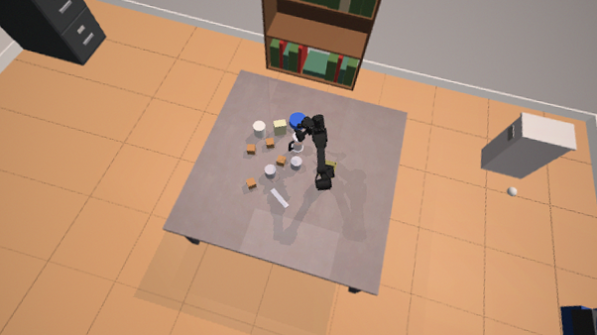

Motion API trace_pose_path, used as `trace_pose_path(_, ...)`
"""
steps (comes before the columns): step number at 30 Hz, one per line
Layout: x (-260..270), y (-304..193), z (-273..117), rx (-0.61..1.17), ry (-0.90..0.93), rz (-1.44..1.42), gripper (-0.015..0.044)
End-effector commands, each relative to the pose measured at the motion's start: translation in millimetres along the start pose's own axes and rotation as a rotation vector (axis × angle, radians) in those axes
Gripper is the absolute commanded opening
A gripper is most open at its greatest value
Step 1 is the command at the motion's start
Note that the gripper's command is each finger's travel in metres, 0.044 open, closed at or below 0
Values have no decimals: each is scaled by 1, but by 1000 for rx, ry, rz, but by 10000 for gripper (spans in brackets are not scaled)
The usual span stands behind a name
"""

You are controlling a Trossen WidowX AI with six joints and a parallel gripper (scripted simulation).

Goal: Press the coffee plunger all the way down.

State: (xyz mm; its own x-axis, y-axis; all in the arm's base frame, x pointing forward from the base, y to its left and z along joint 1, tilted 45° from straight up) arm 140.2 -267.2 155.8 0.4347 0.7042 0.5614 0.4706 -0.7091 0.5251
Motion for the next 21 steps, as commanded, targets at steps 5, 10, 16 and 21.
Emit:
trace_pose_path(5, -1, -3, 8, 8, 0, 11, 387)
trace_pose_path(10, -1, -3, 8, 8, 0, 11, 256)
trace_pose_path(16, -1, -3, 8, 8, 0, 11, 138)
trace_pose_path(21, -1, -3, 8, 8, 0, 11, 125)
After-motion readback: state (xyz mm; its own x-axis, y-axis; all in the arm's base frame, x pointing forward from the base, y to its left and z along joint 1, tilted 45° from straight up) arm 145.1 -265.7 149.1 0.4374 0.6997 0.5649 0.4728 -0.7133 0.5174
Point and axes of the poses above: the point midway between the two fingers, 35 mm back from their tips, its own z axis out along the fingers, its own x axis across the jaws, y = z × x, the point moved 9 cm from there along -z, back along the fingers, and after that the axes turned 6 degrees about -z, right-handed, at the moved point
